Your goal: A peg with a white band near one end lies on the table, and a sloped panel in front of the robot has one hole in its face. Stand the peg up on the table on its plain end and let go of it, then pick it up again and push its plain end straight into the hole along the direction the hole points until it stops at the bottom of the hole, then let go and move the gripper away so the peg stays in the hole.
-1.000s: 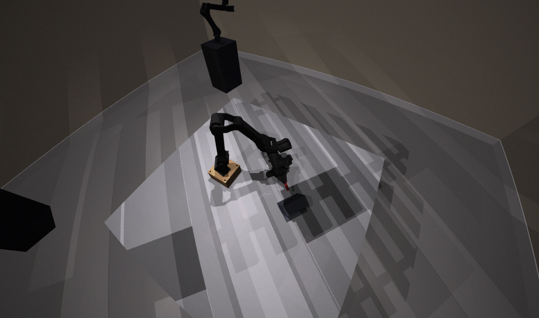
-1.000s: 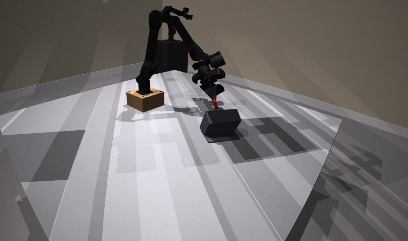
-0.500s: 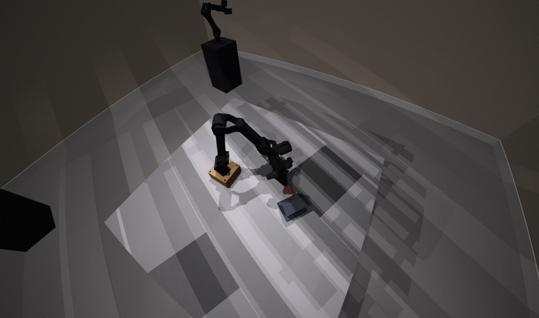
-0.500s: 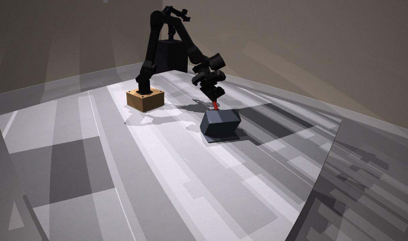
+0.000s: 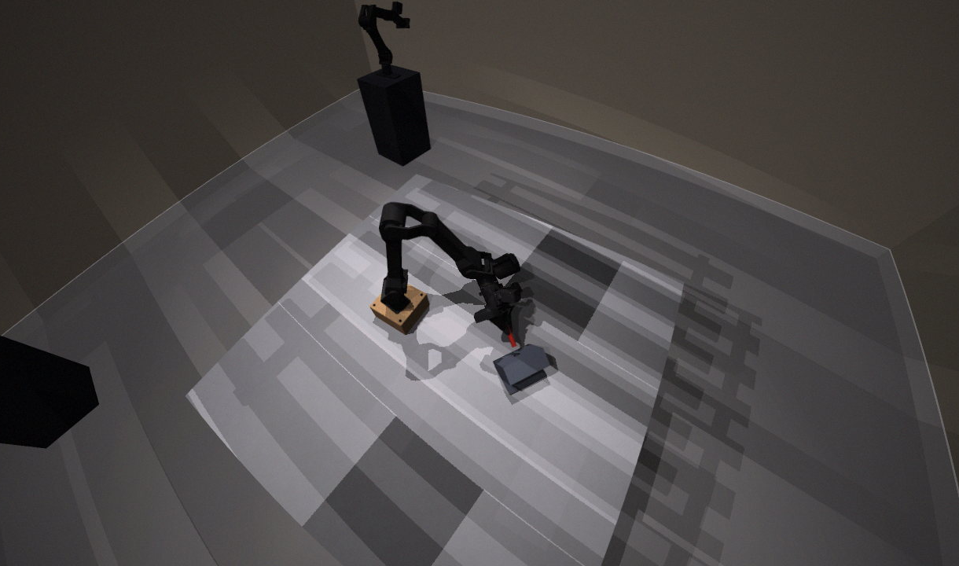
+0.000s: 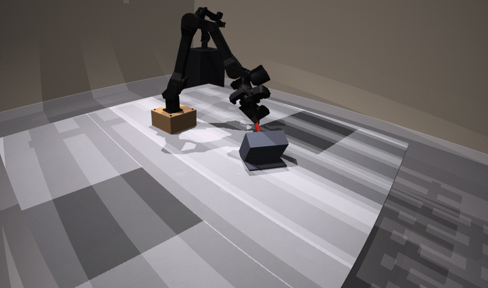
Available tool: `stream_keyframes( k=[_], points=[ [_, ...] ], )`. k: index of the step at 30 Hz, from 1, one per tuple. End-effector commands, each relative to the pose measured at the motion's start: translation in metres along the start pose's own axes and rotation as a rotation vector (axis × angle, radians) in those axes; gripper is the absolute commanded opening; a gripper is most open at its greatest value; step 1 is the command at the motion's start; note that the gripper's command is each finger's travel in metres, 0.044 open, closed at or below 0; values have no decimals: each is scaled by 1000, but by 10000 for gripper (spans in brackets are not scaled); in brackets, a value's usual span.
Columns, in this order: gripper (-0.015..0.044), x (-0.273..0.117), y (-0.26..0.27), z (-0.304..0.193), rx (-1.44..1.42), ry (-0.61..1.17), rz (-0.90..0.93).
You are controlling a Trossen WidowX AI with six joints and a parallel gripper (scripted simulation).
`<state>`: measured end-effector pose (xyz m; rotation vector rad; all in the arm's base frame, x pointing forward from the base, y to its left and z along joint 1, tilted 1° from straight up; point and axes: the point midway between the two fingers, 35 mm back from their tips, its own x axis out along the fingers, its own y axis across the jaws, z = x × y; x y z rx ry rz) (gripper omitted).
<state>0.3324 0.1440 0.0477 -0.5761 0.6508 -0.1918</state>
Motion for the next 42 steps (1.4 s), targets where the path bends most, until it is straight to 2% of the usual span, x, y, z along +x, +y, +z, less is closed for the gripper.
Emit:
stream_keyframes(
  k=[1,14,42],
  points=[
    [0,7,1,-2,-7,7,-3],
    [0,21,1,-4,-6,6,-4],
    [0,18,1,-4,8,-2,-7]
  ],
)
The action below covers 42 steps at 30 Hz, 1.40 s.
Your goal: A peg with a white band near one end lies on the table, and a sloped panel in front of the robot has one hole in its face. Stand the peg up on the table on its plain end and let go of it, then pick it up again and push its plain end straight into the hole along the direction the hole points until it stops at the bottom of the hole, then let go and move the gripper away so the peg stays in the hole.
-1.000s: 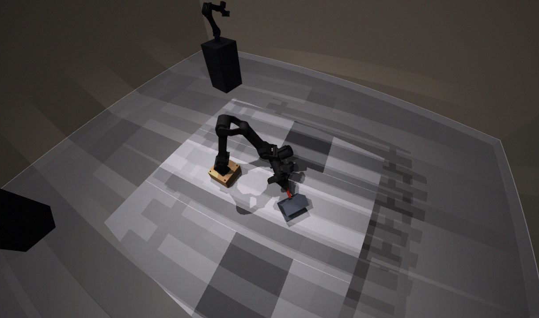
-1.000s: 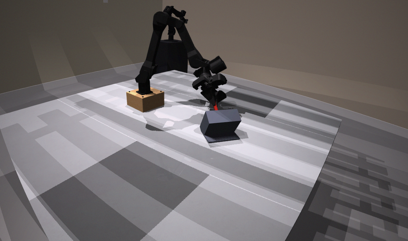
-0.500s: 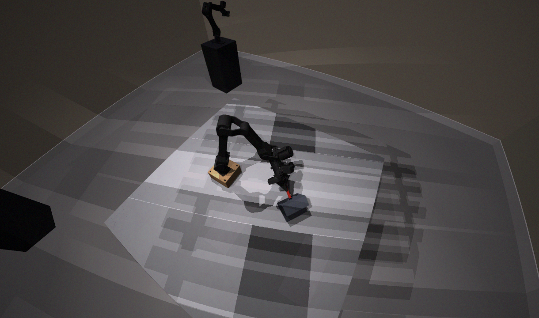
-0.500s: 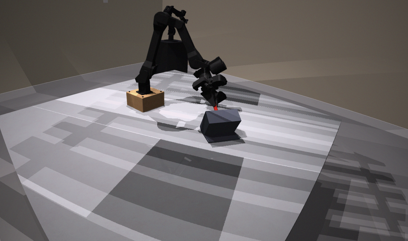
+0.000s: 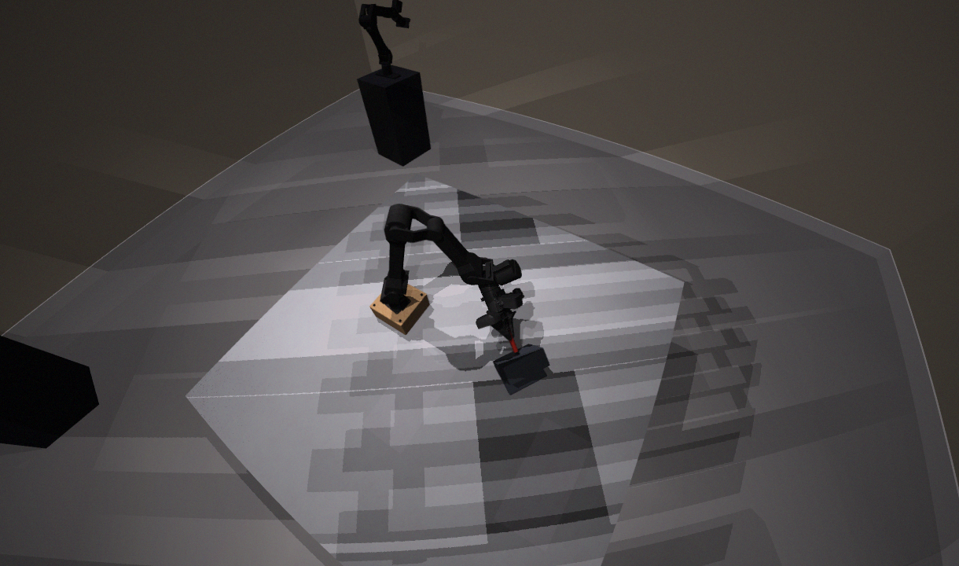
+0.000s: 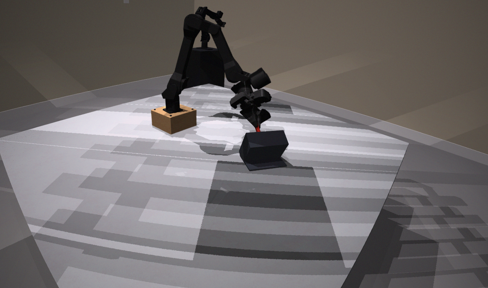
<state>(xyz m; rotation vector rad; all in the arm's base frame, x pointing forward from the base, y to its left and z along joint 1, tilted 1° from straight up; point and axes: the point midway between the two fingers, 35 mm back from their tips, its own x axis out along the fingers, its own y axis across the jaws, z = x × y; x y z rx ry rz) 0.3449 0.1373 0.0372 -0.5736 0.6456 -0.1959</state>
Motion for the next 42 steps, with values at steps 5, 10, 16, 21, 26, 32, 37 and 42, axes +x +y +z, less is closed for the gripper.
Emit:
stream_keyframes(
  k=[5,10,16,21,26,32,37,42],
  points=[
    [0,1,1,-3,3,2,-3],
    [0,3,1,-4,3,2,-3],
    [0,5,0,-4,3,2,-3],
    [0,6,1,-4,3,2,-3],
    [0,7,2,-4,3,2,-3],
    [0,9,2,-3,3,1,-3],
    [0,11,1,-3,3,1,-3],
    [0,12,2,-3,3,1,-3]
  ],
)
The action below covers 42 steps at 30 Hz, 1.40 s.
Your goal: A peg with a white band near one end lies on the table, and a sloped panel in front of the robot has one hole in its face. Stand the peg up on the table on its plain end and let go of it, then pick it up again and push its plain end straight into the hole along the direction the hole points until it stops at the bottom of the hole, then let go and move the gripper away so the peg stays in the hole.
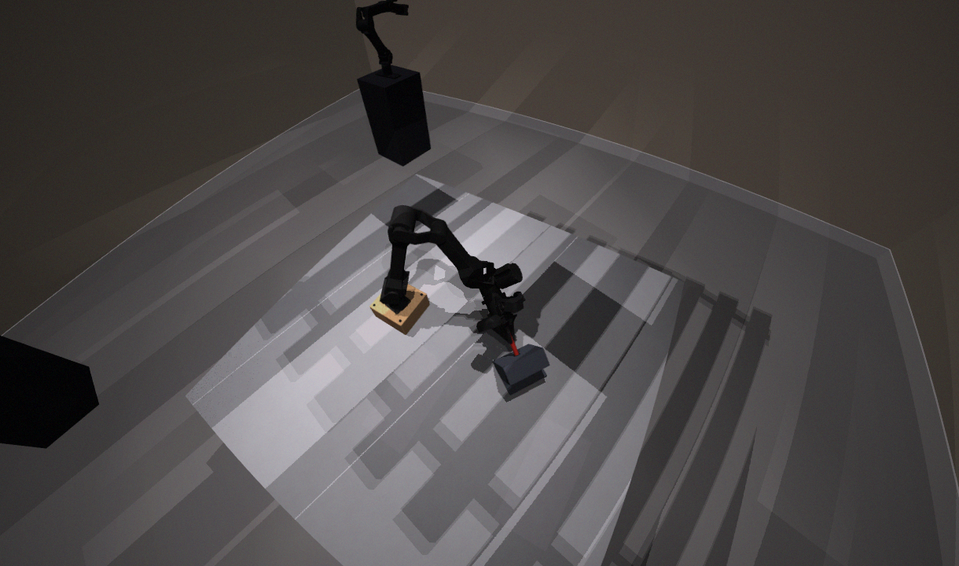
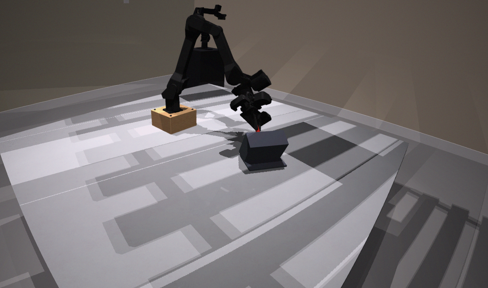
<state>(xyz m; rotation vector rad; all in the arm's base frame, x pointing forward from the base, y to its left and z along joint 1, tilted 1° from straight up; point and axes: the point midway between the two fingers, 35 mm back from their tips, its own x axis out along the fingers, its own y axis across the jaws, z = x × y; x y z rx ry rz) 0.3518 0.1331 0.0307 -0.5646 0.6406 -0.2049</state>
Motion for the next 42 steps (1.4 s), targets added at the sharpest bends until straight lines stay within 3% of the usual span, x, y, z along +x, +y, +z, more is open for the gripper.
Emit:
stream_keyframes(
  k=[1,42],
  points=[
    [0,2,1,-1,-9,3,3],
    [0,25,0,-1,-9,2,2]
  ],
)
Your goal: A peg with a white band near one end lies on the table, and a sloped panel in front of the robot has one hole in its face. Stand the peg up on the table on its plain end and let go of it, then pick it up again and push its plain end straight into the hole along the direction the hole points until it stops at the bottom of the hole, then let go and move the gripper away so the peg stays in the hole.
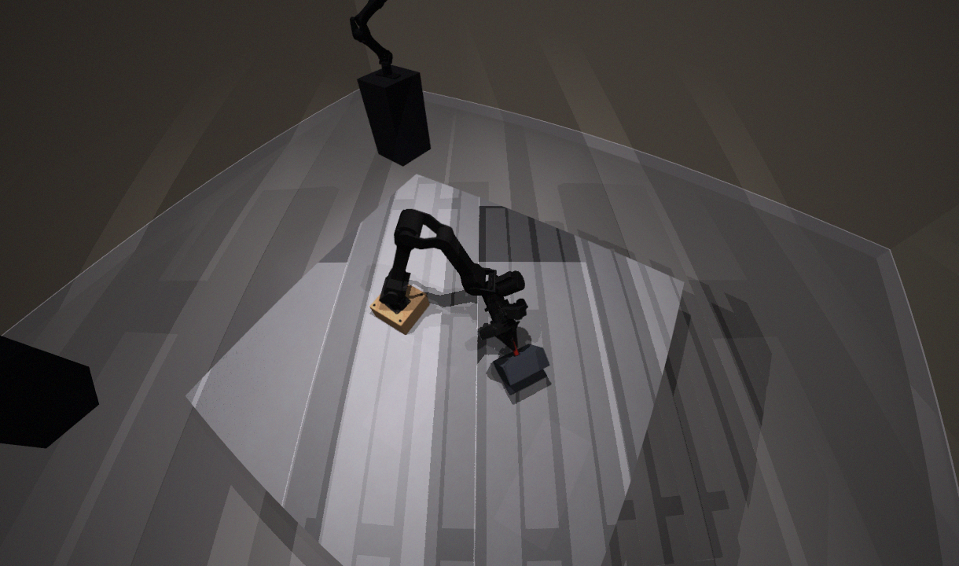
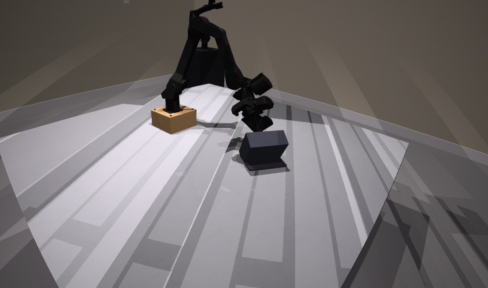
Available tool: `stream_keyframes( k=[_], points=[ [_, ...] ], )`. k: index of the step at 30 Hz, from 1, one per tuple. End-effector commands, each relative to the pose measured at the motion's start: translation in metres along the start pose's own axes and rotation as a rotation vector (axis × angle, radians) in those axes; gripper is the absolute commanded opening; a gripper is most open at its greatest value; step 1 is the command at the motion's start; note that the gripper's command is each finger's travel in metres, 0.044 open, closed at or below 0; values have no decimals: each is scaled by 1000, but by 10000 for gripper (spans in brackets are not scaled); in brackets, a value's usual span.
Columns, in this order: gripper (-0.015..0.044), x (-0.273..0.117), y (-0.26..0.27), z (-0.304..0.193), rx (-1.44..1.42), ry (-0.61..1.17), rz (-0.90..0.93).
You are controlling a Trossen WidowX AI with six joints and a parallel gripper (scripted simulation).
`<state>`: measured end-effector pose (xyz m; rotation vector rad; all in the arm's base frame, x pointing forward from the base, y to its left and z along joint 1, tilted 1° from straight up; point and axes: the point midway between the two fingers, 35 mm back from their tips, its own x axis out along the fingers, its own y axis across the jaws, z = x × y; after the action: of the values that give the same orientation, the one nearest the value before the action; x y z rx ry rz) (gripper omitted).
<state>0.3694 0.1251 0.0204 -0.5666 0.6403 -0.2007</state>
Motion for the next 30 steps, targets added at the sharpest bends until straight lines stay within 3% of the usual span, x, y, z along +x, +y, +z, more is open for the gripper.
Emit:
stream_keyframes(
  k=[1,14,30],
  points=[
    [0,4,1,-1,-6,3,-1],
    [0,2,0,0,1,0,-2],
    [420,0,1,0,1,2,-1]
  ],
)
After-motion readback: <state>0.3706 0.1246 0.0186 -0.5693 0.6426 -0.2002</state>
